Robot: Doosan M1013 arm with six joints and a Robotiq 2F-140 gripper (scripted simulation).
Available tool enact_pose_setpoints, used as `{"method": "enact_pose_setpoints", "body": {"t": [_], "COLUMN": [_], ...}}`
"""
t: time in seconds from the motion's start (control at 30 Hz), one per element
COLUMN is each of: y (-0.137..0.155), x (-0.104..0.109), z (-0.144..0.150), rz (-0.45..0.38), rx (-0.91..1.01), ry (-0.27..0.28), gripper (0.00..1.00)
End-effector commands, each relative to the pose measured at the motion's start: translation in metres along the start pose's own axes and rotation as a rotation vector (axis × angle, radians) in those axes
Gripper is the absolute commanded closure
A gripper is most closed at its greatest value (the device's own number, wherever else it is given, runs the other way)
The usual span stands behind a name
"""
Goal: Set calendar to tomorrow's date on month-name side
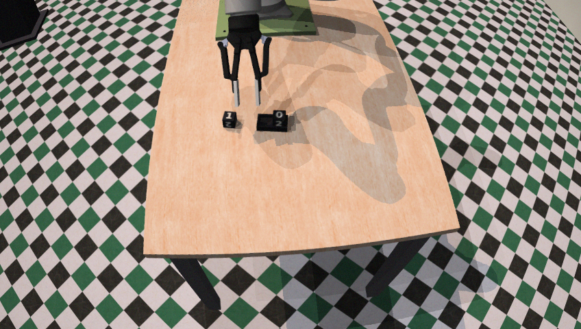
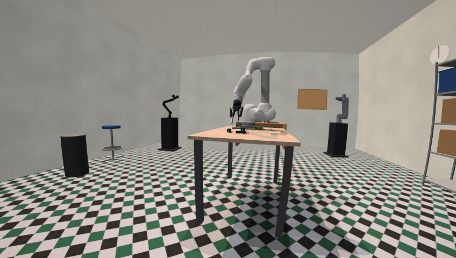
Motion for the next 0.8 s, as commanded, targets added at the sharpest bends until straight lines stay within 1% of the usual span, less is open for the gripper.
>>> {"method": "enact_pose_setpoints", "body": {"t": [0.0, 0.27, 0.53, 0.6, 0.77], "y": [0.001, -0.001, 0.000, 0.000, 0.004], "x": [-0.001, 0.000, 0.001, 0.001, 0.002], "z": [0.000, 0.001, 0.010, 0.010, 0.017], "rz": [0.048, 0.105, 0.152, 0.152, 0.168], "rx": [0.004, 0.006, 0.007, 0.007, 0.007], "ry": [-0.028, -0.019, 0.021, 0.021, 0.052], "gripper": [0.71, 0.71, 0.71, 0.71, 0.71]}}
Point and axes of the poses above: the point where the finger pads meet when closed, its own x axis back along the fingers, its own z axis across the jaws, y = z × x, the point moved 7 cm from there along x, back along the fingers, and after that the axes turned 4 degrees about x, right-handed, at the moved point
